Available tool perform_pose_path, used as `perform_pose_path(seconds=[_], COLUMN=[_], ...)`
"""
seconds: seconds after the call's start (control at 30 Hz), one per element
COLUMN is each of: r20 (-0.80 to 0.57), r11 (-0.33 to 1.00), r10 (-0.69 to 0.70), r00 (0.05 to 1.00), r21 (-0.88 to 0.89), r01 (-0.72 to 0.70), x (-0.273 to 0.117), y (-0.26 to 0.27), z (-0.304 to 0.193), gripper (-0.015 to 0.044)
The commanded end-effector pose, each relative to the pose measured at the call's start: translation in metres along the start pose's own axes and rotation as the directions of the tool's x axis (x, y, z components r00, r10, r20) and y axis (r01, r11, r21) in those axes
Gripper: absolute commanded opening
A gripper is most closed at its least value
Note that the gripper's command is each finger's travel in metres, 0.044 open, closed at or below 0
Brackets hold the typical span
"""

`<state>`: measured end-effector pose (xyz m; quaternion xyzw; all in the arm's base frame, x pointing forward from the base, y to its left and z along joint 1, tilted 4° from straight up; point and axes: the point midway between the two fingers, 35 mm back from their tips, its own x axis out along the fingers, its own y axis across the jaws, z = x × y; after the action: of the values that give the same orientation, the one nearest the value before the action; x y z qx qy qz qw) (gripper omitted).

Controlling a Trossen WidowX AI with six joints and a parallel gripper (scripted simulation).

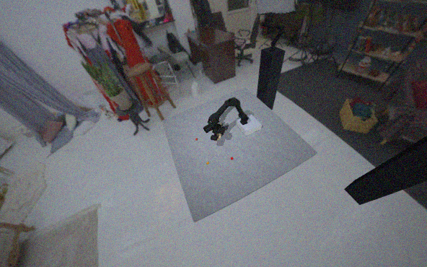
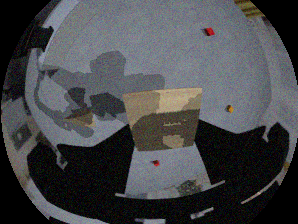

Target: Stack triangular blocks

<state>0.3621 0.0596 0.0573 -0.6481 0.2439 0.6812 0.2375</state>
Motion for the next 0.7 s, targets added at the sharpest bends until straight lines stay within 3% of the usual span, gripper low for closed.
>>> perform_pose_path(seconds=[0.0,0.67], r20=[-0.018,-0.024], r11=[1.000,1.000], r10=[-0.009,-0.001], r00=[1.000,1.000], r21=[-0.005,-0.005], r01=[0.009,0.001], x=[-0.010,-0.028], y=[0.013,0.094], z=[-0.015,-0.071], gripper=[0.0000,0.0000])
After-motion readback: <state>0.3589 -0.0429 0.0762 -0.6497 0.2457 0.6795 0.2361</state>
